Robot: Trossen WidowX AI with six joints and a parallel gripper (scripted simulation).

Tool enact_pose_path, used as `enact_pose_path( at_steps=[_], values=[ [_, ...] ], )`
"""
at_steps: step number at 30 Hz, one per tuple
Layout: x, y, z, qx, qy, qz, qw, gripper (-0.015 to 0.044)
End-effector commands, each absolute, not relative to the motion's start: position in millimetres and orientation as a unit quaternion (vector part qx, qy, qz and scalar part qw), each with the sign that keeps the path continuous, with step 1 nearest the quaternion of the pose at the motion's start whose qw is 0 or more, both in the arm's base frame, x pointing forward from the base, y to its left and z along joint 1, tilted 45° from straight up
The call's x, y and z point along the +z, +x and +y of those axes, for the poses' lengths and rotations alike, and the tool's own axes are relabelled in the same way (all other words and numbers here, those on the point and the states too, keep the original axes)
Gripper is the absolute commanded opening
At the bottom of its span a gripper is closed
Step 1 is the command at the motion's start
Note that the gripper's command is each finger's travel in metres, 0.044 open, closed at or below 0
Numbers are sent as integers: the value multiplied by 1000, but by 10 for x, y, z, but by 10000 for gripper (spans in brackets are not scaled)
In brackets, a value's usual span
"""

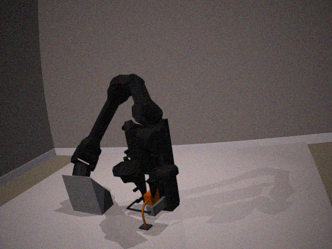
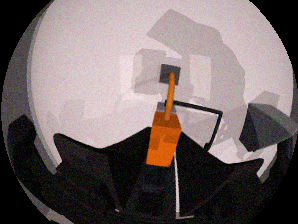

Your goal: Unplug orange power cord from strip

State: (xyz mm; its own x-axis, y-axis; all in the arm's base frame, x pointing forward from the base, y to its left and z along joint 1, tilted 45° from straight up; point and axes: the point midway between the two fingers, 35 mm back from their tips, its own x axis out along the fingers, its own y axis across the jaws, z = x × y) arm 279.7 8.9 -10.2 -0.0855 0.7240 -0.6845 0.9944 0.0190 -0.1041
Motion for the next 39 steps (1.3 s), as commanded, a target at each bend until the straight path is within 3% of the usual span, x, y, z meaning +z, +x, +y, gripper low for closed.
enact_pose_path(
  at_steps=[1,18,34,39],
  values=[
    [-212,2800,-82,-307,633,668,242,0],
    [-377,2776,-307,-308,634,667,242,0],
    [-428,2769,-361,-307,635,667,241,420],
    [-671,2735,-740,-308,634,667,242,440]
  ],
)
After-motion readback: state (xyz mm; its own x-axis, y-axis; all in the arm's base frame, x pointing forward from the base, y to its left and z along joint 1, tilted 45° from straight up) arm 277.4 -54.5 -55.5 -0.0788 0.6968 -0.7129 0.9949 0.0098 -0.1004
